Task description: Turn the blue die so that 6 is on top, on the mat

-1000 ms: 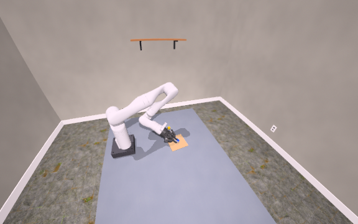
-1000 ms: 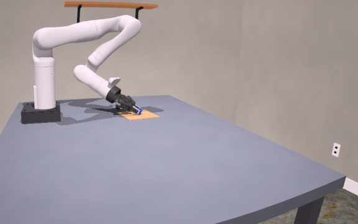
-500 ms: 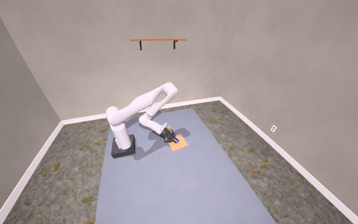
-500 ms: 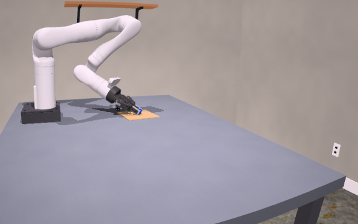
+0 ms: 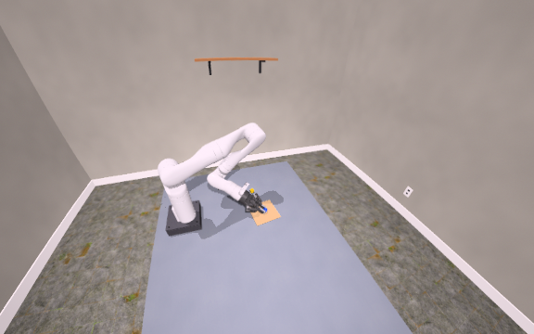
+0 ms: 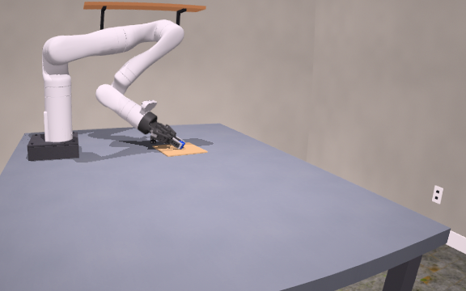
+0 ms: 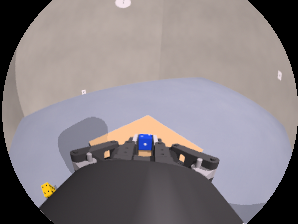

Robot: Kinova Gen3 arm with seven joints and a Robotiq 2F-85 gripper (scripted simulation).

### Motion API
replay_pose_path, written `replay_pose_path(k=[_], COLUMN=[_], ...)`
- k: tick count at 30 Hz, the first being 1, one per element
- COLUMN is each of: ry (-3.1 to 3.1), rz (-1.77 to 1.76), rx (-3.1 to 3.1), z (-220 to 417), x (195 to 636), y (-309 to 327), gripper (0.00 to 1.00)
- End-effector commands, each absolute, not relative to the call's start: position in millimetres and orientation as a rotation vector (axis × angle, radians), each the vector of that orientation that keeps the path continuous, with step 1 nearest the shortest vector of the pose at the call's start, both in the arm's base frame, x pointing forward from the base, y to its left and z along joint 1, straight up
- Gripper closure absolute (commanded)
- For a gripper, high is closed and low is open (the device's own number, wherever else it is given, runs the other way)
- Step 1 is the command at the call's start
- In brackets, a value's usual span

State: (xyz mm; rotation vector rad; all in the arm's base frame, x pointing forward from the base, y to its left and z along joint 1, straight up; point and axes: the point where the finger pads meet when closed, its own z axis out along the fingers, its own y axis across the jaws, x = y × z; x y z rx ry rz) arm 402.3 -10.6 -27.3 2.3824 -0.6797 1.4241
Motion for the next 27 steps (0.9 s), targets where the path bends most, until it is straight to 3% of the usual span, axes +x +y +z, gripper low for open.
replay_pose_path(k=[1, 5, 20, 27], ry=[-0.680, -0.680, -0.680, -0.680], rz=[1.426, 1.426, 1.426, 1.426], rx=[2.382, 2.382, 2.382, 2.382], z=[-26.7, -26.7, -26.7, -26.7], x=[402.7, 402.7, 402.7, 402.7], y=[-10.5, -10.5, -10.5, -10.5], gripper=[0.85, 0.85, 0.65, 0.65])
